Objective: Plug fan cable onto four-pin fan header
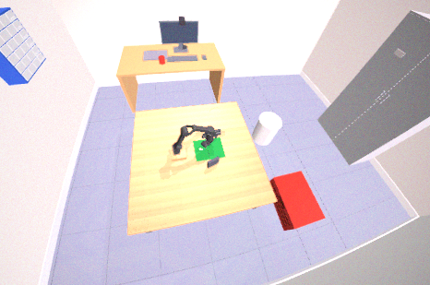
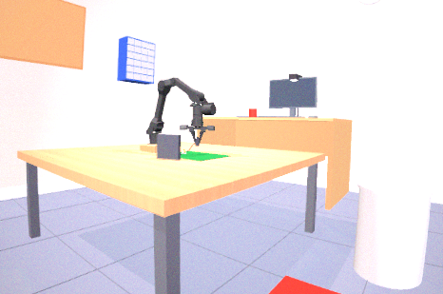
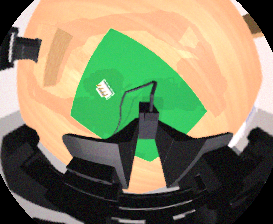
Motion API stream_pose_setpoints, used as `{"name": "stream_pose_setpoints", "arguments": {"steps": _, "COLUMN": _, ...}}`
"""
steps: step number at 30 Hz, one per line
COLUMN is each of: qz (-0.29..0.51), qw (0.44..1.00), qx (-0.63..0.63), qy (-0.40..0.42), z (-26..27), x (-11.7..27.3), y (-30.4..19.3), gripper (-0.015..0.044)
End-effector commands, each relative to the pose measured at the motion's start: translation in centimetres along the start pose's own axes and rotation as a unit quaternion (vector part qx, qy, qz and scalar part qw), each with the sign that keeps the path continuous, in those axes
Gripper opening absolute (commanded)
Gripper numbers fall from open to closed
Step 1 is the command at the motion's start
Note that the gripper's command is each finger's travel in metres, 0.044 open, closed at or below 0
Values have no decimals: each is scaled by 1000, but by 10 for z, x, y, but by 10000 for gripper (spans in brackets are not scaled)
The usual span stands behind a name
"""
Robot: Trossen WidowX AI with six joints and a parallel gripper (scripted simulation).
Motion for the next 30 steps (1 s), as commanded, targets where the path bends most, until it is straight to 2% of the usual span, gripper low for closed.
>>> {"name": "stream_pose_setpoints", "arguments": {"steps": 1, "qz": -2, "qw": 998, "qx": -55, "qy": 0, "z": 3, "x": 2, "y": 2, "gripper": 0}}
{"name": "stream_pose_setpoints", "arguments": {"steps": 15, "qz": -3, "qw": 956, "qx": -294, "qy": 1, "z": 17, "x": 3, "y": 10, "gripper": 0}}
{"name": "stream_pose_setpoints", "arguments": {"steps": 30, "qz": -2, "qw": 848, "qx": -531, "qy": 2, "z": 32, "x": 3, "y": 19, "gripper": 0}}
Point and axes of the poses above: the point midway between the two fingers, 35 mm back from their tips, its own x axis back along the fingers, its own z axis across the jaws, y = z × x, the point moved 1 cm from there along x, back along the fingers, and after that the axes turned 6 degrees about x, right-handed, at the moved point
